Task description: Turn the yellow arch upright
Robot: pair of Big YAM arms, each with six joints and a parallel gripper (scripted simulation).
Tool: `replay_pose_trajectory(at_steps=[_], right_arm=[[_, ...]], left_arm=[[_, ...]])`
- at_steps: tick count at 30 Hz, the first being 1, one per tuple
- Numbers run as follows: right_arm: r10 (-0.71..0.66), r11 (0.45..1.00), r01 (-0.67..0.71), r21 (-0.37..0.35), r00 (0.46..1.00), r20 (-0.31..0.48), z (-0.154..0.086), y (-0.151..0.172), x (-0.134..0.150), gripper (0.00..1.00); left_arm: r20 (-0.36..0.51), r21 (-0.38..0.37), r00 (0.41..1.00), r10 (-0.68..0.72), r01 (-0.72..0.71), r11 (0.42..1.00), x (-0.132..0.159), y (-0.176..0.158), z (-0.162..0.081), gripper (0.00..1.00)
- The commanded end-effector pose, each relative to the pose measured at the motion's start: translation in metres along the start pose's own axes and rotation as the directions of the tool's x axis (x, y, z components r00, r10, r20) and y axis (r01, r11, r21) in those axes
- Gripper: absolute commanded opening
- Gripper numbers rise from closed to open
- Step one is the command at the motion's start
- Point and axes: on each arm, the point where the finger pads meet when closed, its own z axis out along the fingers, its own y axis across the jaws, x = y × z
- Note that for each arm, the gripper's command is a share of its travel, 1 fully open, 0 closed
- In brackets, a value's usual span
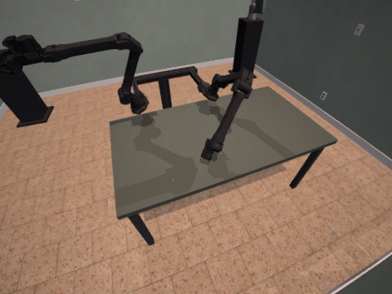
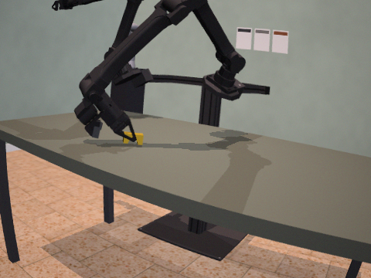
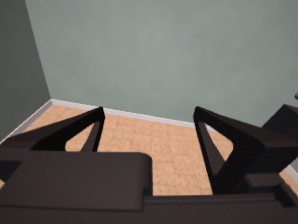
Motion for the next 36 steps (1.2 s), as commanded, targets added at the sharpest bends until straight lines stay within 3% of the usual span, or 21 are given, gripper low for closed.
replay_pose_trajectory(at_steps=[1,11,12,36], right_arm=[[0.002,1.000,-0.002,0.008,1.000,0.011,-0.0051,-0.0038,-0.0078,1.00],[0.002,1.000,-0.002,0.008,1.000,0.011,-0.0051,-0.0038,-0.0078,1.00],[0.002,1.000,-0.002,0.008,1.000,0.011,-0.0051,-0.0038,-0.0078,1.00],[0.002,1.000,-0.002,0.008,1.000,0.011,-0.0051,-0.0038,-0.0078,1.00]], left_arm=[[0.026,0.007,1.000,-0.014,0.014,1.000,-0.0116,0.0070,-0.0034,0.31],[0.023,0.006,1.000,-0.012,0.012,1.000,-0.0103,0.0062,-0.0024,0.31],[0.023,0.006,1.000,-0.012,0.012,1.000,-0.0103,0.0062,-0.0024,1.00],[0.023,0.006,1.000,-0.013,0.013,1.000,-0.0103,0.0062,-0.0024,1.00]])
